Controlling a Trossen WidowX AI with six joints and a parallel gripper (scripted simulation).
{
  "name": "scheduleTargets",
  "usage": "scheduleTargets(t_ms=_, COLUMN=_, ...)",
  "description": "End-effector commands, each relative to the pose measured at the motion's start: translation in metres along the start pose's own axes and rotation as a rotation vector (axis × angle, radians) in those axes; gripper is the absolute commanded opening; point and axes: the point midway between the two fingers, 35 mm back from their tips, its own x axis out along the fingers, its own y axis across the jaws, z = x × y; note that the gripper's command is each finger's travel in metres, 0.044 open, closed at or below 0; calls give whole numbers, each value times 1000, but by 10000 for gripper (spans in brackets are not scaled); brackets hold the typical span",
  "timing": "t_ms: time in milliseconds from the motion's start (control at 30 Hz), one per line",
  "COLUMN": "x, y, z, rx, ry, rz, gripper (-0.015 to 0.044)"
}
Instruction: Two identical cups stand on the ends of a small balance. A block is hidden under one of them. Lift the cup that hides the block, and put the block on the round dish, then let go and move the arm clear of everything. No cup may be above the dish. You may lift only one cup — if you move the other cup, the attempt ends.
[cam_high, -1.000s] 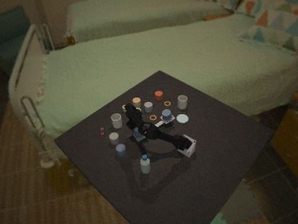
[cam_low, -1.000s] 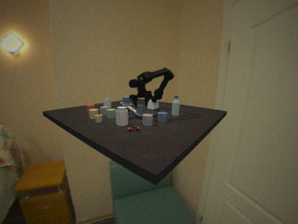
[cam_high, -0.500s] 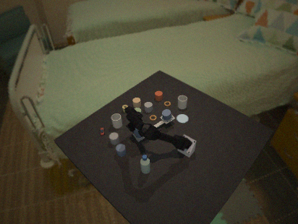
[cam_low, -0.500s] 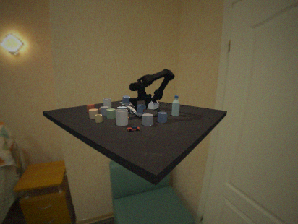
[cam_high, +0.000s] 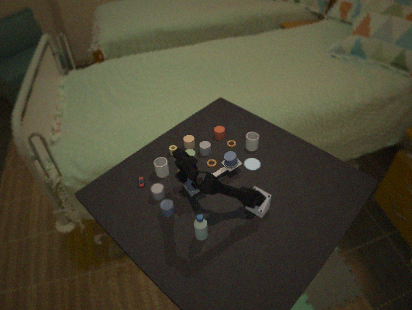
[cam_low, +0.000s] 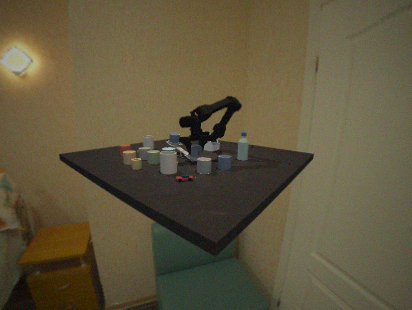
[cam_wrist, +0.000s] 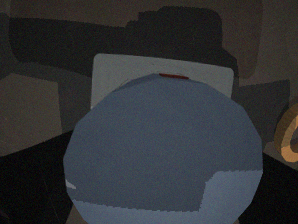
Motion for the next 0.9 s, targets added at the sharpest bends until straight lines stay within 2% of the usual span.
scheduleTargets(t_ms=0, x=0, y=0, z=0, rx=6, ry=-4, rz=1, gripper=282)
scheduleTargets(t_ms=367, x=-10, y=-2, z=0, rx=16, ry=-4, rz=-3, gripper=0)
scheduleTargets(t_ms=867, x=-30, y=-5, z=0, rx=35, ry=-4, rz=-8, gripper=0)
